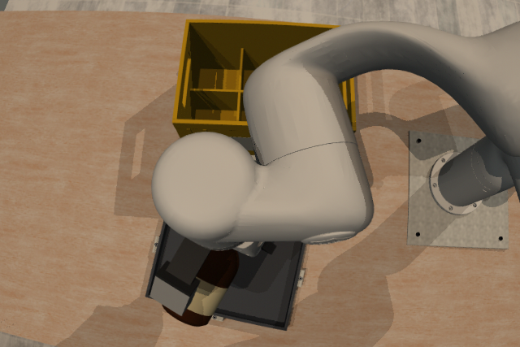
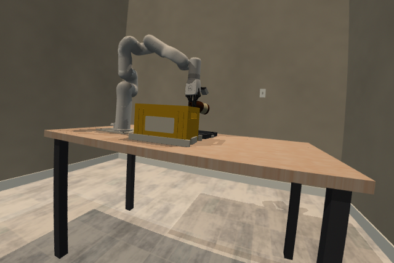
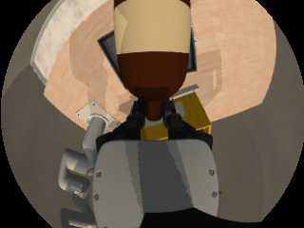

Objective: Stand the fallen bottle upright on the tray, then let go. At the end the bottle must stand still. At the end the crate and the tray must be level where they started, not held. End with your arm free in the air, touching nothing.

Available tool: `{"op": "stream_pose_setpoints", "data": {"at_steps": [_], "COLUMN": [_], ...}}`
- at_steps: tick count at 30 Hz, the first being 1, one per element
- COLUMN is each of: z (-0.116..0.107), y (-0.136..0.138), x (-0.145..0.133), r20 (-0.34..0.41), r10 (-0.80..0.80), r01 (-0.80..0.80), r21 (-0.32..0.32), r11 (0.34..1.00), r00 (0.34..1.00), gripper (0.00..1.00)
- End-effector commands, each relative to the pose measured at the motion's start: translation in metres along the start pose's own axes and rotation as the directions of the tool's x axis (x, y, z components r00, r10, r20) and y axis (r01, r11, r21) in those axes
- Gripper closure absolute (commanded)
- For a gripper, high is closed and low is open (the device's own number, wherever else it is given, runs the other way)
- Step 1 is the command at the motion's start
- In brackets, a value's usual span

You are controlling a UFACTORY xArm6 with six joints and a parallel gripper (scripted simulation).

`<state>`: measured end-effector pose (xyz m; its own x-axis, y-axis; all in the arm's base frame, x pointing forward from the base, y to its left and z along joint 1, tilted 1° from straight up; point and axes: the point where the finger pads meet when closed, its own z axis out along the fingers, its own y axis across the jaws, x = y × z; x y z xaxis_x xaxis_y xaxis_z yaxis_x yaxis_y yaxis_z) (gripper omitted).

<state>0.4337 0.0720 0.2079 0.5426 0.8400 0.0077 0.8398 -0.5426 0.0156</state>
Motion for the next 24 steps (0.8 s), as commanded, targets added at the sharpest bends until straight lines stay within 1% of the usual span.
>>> {"op": "stream_pose_setpoints", "data": {"at_steps": [1,9,11,18,24], "z": [-0.0019,-0.0019,-0.0019,-0.0019,-0.0019], "y": [0.0009,0.0009,0.0009,0.0009,0.0009], "x": [0.0008,0.0008,0.0008,0.0008,0.0008], "r20": [-0.003,-0.003,-0.003,-0.003,-0.002], "r10": [-0.034,-0.157,-0.157,-0.23,-0.239], "r01": [0.034,0.157,0.157,0.229,0.239], "r21": [-0.004,-0.004,-0.004,-0.004,-0.004], "r11": [0.999,0.988,0.988,0.973,0.971], "r00": [0.999,0.988,0.988,0.973,0.971], "gripper": [1.0,1.0,1.0,1.0,1.0]}}
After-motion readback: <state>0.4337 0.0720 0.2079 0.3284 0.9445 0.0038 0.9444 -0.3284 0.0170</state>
